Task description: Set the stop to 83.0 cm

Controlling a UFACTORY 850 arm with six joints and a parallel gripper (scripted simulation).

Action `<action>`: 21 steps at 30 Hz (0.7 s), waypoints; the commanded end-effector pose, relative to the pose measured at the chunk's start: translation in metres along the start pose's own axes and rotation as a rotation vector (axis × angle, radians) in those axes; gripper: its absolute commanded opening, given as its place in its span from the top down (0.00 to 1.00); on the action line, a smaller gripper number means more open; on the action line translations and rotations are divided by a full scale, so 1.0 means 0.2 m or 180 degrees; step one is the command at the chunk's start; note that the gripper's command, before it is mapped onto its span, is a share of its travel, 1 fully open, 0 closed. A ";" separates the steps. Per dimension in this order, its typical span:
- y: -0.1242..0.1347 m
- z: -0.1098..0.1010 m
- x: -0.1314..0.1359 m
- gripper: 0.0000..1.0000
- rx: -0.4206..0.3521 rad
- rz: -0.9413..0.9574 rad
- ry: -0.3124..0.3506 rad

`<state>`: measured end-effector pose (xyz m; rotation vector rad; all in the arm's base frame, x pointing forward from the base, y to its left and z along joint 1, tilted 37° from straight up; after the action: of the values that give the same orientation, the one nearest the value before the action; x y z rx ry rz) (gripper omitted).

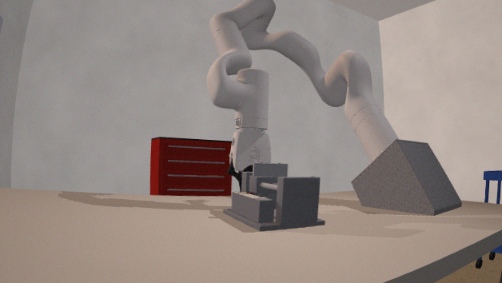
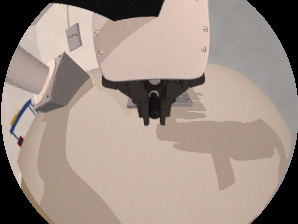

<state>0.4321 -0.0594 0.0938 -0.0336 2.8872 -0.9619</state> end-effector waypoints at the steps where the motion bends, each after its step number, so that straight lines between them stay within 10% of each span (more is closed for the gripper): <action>1: 0.00 -0.01 -0.05 0.94 -0.0001 0.0003 -0.0008; 21: 0.00 -0.10 -0.15 0.94 -0.0001 0.0003 -0.0008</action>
<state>0.4573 -0.0492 0.1073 -0.0336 2.8840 -0.9599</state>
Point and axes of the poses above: the point where the finger pads meet when closed, its own z axis out along the fingers, its own x axis across the jaws, y = z × x, the point moved 8 cm from there along -z, back along the fingers, and after that the axes turned 1 degree about z, right-handed, at the moved point
